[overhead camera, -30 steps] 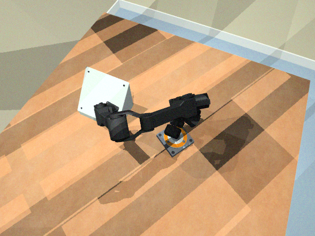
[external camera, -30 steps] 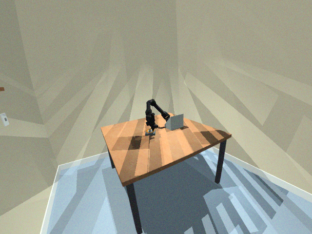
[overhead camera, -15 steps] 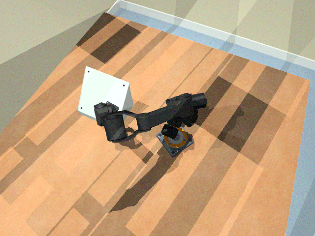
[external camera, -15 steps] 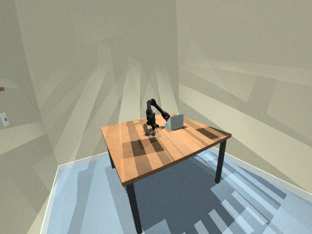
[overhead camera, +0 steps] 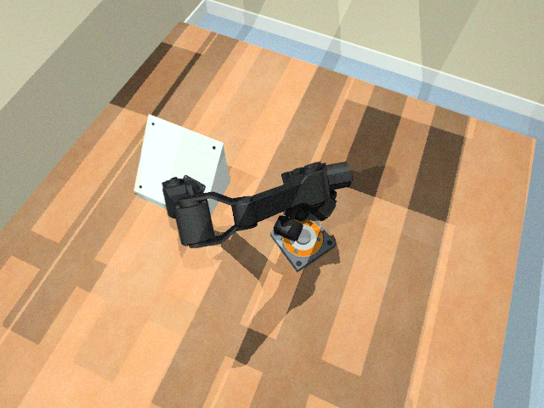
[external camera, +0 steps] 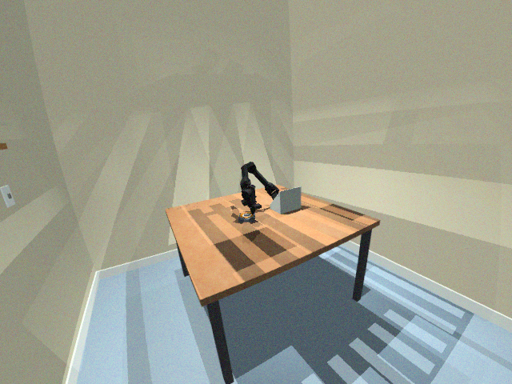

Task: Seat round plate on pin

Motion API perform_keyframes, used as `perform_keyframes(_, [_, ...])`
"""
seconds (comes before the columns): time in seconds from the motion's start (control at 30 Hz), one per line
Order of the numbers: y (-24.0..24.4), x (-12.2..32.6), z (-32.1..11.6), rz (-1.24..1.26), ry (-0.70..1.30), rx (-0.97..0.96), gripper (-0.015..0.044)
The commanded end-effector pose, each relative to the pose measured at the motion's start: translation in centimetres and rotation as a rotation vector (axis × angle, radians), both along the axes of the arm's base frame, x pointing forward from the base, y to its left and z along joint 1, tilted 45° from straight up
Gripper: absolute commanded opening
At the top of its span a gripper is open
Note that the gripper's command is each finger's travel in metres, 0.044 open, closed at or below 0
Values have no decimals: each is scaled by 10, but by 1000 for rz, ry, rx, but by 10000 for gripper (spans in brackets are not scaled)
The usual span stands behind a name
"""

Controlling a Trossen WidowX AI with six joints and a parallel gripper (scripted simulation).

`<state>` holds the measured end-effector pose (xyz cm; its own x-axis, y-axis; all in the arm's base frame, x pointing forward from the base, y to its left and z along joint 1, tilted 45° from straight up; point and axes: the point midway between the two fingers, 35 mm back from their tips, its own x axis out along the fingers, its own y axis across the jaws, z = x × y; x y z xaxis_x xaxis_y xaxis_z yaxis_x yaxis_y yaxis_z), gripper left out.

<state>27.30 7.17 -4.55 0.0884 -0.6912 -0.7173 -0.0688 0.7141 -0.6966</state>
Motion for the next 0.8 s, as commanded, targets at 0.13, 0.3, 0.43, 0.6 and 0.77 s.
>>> perform_keyframes(0.13, [3, -2, 6, -4, -4, 1, 0])
perform_keyframes(0.3, [22, -5, 26, -4, -4, 2, 0])
perform_keyframes(0.43, [31, -8, 35, -4, -4, 2, 0])
perform_keyframes(0.6, [25, -7, 28, 6, 1, -6, 0])
perform_keyframes(0.77, [25, -7, 28, 6, 1, -6, 0])
